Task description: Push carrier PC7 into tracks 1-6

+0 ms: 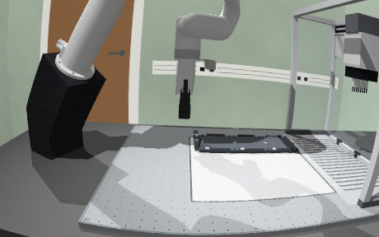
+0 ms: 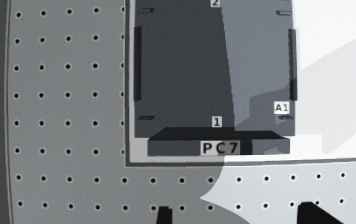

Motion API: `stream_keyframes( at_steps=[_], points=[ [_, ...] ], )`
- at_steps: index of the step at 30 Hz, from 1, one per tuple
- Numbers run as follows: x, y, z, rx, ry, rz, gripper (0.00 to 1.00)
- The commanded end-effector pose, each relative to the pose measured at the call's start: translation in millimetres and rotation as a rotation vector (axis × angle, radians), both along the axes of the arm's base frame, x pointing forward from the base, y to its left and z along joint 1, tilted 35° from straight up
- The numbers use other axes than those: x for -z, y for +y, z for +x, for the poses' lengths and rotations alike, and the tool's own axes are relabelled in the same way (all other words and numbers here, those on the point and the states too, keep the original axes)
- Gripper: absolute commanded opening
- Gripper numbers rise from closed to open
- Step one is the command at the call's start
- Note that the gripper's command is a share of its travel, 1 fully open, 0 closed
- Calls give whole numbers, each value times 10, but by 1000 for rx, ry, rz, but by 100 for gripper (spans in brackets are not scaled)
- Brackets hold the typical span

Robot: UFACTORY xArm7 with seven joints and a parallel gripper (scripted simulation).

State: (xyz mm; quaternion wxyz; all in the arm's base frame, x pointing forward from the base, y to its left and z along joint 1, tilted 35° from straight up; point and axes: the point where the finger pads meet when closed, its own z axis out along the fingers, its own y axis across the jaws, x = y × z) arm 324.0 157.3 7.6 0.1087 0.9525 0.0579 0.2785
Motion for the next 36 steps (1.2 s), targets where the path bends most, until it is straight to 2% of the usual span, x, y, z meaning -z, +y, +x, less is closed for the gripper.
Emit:
stream_keyframes(
  at_steps=[1, 36],
  points=[
    [53, 0, 39, -3, -3, 1, 82],
    [476, -88, 320, -3, -3, 2, 82]
  ],
)
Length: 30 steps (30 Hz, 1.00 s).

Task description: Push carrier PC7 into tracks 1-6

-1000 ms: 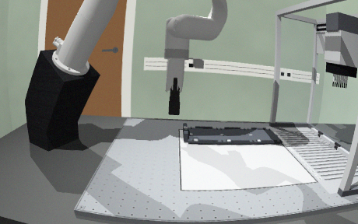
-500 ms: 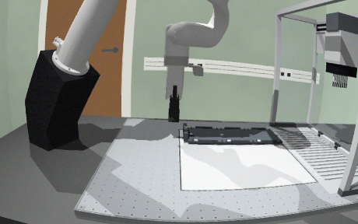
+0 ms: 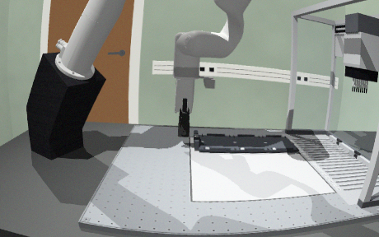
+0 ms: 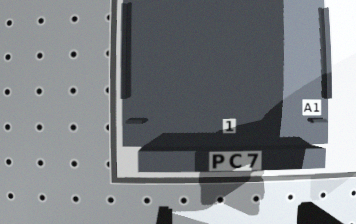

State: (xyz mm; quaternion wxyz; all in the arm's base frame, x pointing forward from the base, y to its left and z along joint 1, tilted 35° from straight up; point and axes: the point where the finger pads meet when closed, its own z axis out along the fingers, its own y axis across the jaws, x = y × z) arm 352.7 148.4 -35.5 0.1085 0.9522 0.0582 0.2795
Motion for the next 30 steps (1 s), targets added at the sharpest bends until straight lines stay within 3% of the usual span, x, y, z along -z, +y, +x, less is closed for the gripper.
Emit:
stream_keyframes(
  at_steps=[1, 30],
  points=[
    [60, -2, 42, -2, -1, 1, 82],
    [144, -19, 98, -2, -1, 1, 82]
  ],
)
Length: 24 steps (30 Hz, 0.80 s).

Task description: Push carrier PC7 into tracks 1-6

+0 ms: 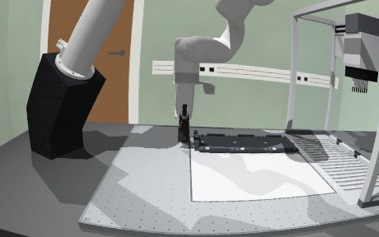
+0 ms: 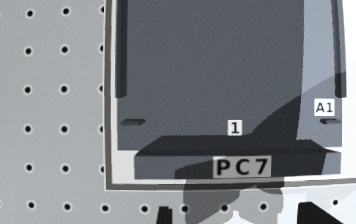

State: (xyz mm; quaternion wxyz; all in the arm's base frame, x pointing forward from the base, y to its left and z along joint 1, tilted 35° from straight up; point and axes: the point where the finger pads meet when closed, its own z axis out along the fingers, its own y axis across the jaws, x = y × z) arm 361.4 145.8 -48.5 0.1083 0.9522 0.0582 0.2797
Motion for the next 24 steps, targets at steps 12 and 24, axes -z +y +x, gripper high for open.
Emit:
stream_keyframes(
  at_steps=[12, 24],
  points=[
    [73, -6, 51, -2, -1, 1, 82],
    [95, -11, 65, -2, -1, 1, 82]
  ],
)
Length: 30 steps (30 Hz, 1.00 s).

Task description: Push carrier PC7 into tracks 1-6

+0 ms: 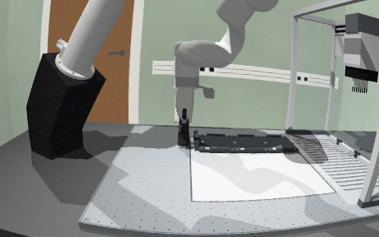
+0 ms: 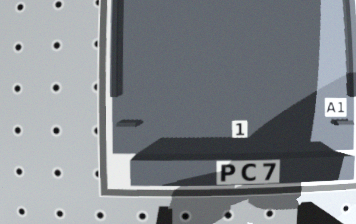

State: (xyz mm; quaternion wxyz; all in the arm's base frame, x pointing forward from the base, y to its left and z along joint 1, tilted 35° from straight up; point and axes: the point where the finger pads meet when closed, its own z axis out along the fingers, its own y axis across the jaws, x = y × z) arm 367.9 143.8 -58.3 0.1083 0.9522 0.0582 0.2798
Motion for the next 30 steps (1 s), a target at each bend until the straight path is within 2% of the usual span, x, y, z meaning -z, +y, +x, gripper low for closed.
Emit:
stream_keyframes(
  at_steps=[1, 30],
  points=[
    [-3, 10, 0, -2, -1, 1, 82],
    [-123, 50, 193, -2, -1, 1, 82]
  ],
)
